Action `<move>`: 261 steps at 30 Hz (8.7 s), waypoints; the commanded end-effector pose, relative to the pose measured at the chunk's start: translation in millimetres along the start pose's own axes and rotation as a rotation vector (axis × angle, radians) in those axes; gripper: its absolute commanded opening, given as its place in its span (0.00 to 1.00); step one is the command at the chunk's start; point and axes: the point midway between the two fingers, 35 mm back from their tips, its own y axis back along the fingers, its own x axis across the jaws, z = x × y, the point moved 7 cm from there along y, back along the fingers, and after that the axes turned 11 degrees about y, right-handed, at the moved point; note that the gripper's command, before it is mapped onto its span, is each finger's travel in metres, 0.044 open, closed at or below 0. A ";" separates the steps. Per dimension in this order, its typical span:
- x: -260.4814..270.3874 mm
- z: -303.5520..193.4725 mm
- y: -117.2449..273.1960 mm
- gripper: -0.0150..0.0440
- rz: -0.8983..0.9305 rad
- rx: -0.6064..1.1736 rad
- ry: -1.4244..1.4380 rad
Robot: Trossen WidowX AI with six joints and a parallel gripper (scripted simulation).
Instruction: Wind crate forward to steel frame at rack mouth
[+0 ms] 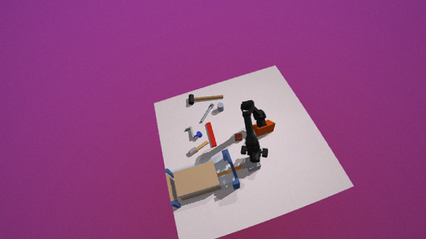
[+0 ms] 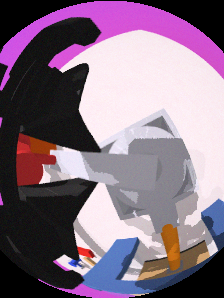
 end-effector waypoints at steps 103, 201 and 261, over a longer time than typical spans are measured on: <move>2.8 6.1 -14.7 0.25 0.011 0.034 -0.071; 2.7 6.2 -14.8 0.25 0.011 0.034 -0.067; 3.1 6.7 -14.0 0.25 0.013 0.034 -0.102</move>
